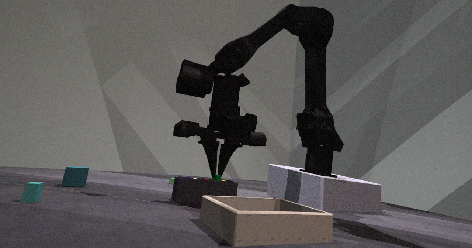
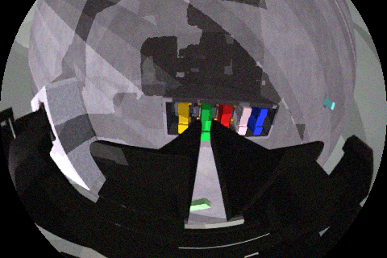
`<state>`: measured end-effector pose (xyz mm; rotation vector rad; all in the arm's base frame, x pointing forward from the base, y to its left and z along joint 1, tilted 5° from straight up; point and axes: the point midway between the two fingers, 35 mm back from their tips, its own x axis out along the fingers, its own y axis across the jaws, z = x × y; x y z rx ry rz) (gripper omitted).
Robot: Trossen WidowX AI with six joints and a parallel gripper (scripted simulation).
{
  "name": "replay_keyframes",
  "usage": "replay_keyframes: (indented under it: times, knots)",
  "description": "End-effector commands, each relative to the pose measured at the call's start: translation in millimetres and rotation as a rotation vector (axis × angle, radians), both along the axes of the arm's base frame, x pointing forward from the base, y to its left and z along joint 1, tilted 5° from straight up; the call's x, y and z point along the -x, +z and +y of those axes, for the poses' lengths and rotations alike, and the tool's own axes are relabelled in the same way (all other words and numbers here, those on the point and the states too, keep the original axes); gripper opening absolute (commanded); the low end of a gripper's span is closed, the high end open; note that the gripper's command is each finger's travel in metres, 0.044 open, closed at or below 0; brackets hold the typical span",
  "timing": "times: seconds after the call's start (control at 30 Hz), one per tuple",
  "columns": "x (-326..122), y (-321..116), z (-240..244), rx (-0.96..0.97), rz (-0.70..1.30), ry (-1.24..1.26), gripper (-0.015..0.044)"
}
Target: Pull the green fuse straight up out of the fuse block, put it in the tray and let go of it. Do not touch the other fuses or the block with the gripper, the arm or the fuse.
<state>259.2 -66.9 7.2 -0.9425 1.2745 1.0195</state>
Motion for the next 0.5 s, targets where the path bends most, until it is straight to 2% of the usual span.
replay_keyframes:
  times: [0.0,0.47]
  knots:
    - [-0.8,3.5,-0.2,0.0,-0.005,0.002,0.0]
    - [-0.7,10.4,-0.7,-0.001,-0.005,0.001,0.0]
